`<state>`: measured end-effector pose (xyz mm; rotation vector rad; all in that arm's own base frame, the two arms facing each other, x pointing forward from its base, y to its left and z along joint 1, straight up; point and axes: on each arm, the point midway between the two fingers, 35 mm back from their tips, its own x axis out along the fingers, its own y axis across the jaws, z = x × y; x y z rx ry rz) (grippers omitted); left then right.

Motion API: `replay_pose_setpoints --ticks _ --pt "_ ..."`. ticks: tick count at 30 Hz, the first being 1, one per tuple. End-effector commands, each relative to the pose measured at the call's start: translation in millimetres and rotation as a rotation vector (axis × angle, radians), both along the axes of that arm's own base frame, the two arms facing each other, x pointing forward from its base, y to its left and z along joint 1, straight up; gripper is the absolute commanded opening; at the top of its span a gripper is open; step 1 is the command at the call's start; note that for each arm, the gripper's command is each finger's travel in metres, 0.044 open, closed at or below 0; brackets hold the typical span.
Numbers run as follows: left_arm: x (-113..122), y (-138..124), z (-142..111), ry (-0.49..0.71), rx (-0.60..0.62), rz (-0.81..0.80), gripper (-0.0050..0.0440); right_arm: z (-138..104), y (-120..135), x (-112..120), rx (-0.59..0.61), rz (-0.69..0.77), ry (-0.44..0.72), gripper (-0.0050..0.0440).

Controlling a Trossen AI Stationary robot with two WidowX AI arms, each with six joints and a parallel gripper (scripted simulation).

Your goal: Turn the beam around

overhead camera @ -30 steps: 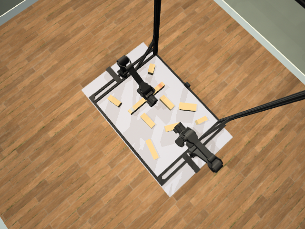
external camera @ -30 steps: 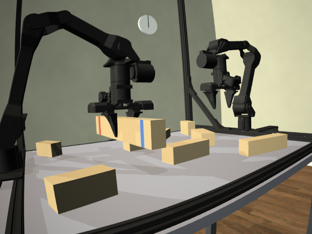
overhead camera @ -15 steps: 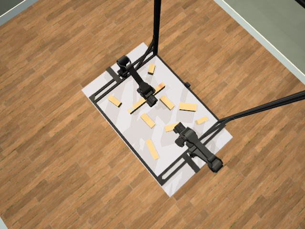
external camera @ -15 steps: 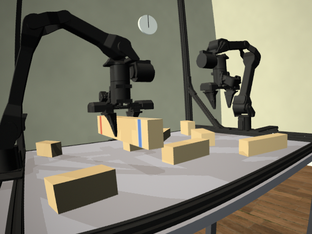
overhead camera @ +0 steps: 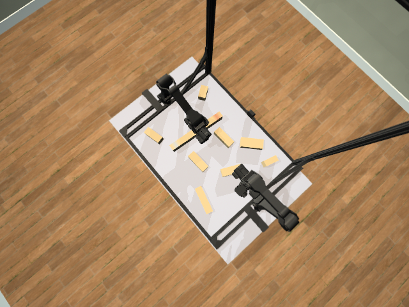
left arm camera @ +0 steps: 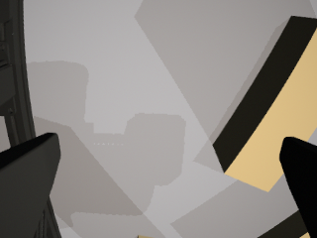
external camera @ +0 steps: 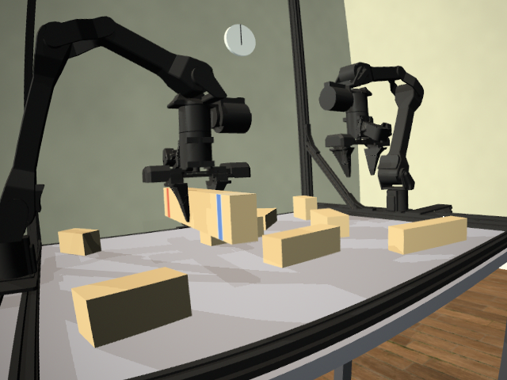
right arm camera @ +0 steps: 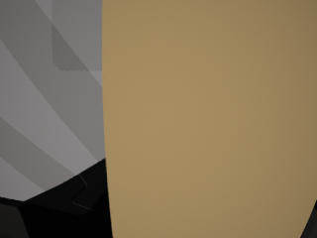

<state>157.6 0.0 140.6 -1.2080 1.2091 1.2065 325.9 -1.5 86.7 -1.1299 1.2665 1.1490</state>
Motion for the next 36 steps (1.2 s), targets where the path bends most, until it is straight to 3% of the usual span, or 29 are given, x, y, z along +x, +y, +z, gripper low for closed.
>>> replay_pose_setpoints --ticks 1,36 --pt "-0.1 0.0 0.3 0.001 0.000 0.002 0.0440 5.2 0.1 2.8 0.000 -0.012 -0.017 0.0000" --pt "-0.1 0.0 0.3 0.001 0.000 0.002 0.0440 5.2 0.4 9.0 -0.002 -0.267 -0.017 0.0000"
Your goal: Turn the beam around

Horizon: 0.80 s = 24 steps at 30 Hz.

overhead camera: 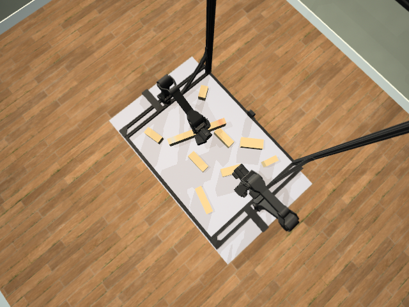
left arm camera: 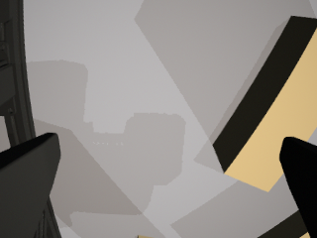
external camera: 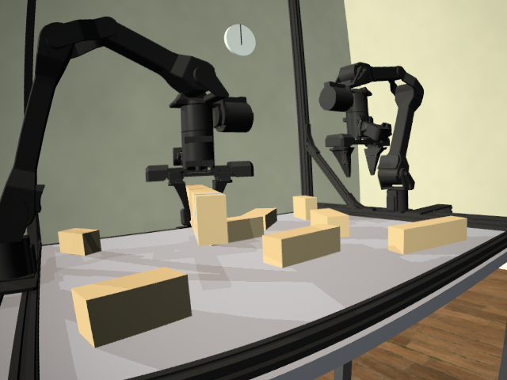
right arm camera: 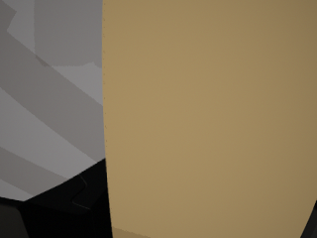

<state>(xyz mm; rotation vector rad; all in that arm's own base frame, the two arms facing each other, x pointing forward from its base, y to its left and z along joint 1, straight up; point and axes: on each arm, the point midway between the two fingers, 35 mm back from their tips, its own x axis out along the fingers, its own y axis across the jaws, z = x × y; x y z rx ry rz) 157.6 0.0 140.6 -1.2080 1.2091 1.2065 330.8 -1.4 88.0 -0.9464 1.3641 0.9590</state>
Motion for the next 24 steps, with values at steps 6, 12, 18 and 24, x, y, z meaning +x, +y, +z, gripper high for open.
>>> replay_pose_setpoints --ticks 6,12,18,24 --pt "-0.1 0.0 0.3 0.001 0.000 0.002 0.0440 3.8 0.3 5.7 -0.001 -0.084 -0.013 0.0000" --pt "-0.1 0.0 0.3 0.001 0.000 0.002 0.0440 3.8 0.3 7.4 -0.001 -0.153 -0.013 0.0000" --pt "-0.1 0.0 0.3 0.001 0.000 0.002 0.0440 3.8 0.4 8.5 -0.001 -0.196 -0.013 0.0000" --pt "-0.1 0.0 0.3 0.001 0.000 0.002 0.0440 3.8 0.5 10.1 -0.002 -0.262 -0.013 0.0000"
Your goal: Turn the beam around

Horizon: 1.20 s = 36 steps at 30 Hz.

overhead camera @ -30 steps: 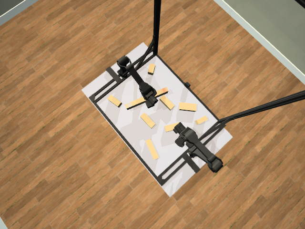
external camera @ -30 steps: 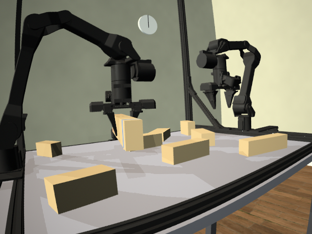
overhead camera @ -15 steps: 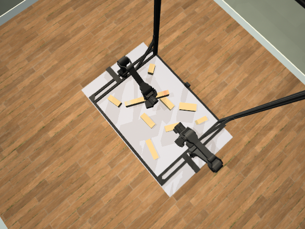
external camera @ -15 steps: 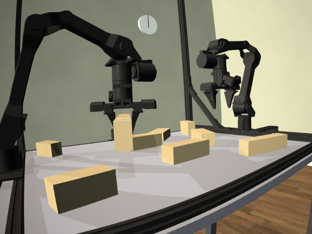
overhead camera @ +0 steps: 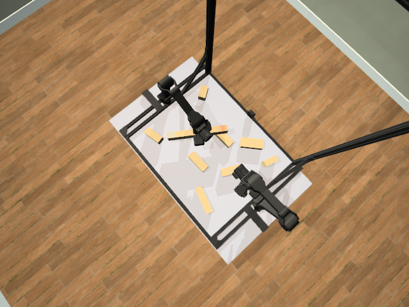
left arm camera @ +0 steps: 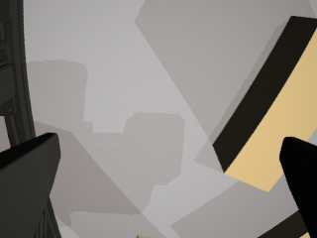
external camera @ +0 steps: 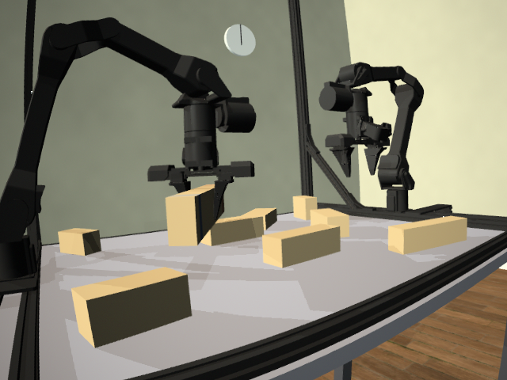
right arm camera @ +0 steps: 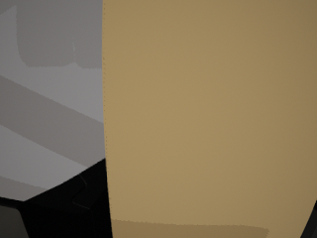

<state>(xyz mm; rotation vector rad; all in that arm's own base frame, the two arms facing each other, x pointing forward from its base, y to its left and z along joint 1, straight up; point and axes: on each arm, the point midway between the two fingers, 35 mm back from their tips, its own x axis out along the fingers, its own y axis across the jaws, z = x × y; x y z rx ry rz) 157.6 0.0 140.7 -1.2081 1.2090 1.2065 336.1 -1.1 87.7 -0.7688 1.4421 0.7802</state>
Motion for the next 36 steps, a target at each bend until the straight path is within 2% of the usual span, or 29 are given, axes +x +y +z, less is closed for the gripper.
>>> replay_pose_setpoints --ticks 1,36 --pt "-0.2 0.0 0.2 0.002 0.000 0.002 0.0440 4.2 0.2 5.0 0.000 -0.039 -0.015 0.0000" --pt "-0.2 0.0 0.2 0.002 0.000 0.002 0.0440 4.2 0.6 13.6 -0.003 -0.392 -0.015 0.0000"
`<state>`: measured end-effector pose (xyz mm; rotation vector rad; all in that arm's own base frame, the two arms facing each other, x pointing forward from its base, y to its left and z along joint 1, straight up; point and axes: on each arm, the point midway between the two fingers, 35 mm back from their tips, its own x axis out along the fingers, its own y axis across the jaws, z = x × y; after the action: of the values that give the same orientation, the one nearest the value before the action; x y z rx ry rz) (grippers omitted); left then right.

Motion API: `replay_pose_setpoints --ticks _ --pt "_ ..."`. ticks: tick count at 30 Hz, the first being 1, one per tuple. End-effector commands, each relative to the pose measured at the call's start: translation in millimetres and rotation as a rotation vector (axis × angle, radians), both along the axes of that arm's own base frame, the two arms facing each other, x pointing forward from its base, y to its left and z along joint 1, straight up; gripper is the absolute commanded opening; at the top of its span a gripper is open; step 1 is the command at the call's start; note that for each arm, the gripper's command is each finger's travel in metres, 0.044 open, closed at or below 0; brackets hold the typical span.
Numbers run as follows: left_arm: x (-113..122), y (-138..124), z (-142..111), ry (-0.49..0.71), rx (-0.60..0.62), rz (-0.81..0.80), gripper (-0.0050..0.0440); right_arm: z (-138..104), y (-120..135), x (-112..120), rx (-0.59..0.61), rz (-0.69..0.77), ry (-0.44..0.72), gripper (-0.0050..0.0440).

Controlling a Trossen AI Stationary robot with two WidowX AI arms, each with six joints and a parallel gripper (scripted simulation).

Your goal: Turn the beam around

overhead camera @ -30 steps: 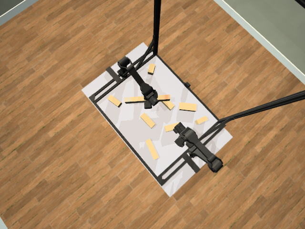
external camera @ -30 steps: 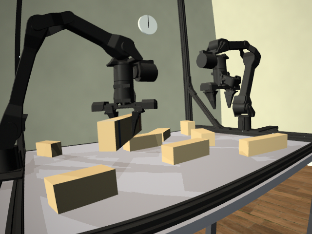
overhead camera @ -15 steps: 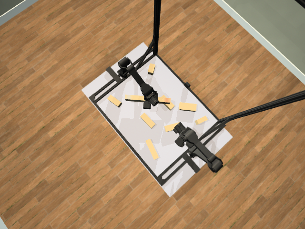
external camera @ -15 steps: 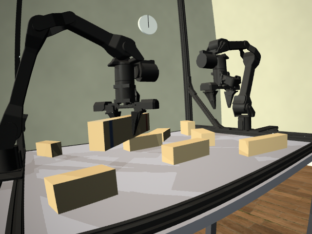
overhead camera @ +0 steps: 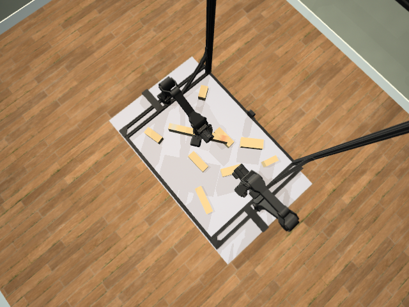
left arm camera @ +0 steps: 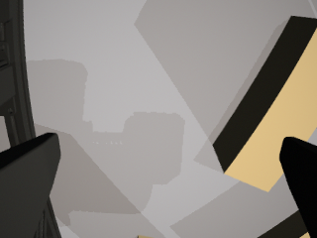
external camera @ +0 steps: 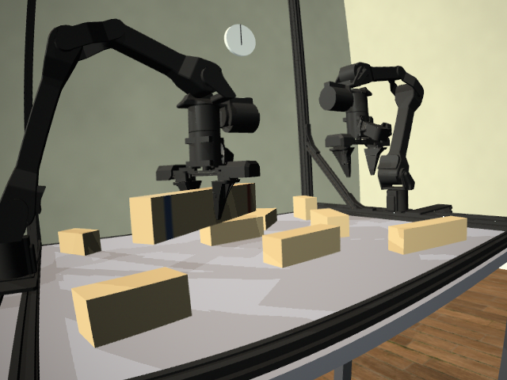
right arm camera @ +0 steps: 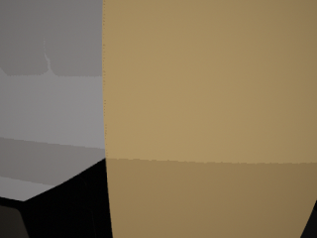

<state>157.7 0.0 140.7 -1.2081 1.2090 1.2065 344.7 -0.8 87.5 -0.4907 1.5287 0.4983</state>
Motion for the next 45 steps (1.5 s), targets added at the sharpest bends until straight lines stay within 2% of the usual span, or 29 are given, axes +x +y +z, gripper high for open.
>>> replay_pose_setpoints --ticks 1,45 --pt "0 0 0 0.002 0.000 0.002 0.0440 4 0 5 0.000 -0.042 -0.016 0.0000" --pt "0 0 0 0.002 0.000 0.002 0.0440 4 1 16 -0.004 -0.487 -0.015 0.0000"
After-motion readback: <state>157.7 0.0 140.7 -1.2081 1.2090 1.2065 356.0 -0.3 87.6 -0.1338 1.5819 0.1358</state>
